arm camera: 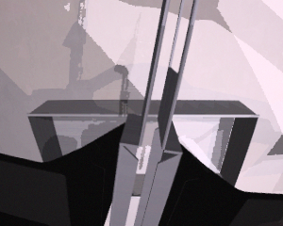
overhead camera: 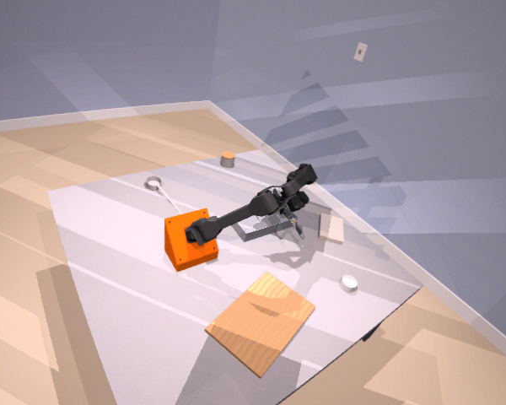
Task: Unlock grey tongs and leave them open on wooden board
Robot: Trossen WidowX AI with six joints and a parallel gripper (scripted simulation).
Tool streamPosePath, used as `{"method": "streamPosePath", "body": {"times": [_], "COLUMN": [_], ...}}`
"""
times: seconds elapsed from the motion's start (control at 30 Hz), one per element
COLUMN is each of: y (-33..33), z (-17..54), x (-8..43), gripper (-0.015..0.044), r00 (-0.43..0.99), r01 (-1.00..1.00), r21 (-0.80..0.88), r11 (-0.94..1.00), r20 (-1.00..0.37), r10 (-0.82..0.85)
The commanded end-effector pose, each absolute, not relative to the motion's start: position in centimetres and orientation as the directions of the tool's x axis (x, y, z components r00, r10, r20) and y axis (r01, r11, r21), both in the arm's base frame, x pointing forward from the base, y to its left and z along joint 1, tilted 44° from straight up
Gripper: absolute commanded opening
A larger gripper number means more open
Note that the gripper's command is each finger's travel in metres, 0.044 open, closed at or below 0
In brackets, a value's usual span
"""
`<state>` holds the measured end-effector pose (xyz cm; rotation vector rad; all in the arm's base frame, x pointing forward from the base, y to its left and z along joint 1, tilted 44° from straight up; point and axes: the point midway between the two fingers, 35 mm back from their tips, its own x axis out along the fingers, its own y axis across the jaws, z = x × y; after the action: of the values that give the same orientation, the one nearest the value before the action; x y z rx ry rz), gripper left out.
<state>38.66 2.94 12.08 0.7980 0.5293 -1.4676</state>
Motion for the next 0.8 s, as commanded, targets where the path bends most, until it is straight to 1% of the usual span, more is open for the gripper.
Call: {"method": "streamPosePath", "body": {"times": [0.0,0.53,0.77], "y": [1.2,-7.1,-8.3], "z": [14.1,21.5,22.3], "x": [38.1,34.2,33.5], "gripper": [-0.015,-0.015,-0.015], "r00": [0.073,0.072,0.068], "r01": [0.981,0.944,0.937], "r21": [0.173,0.272,0.282], "r11": [-0.085,-0.189,-0.206], "r20": [-0.741,-0.724,-0.725], "r10": [-0.667,-0.686,-0.685]}}
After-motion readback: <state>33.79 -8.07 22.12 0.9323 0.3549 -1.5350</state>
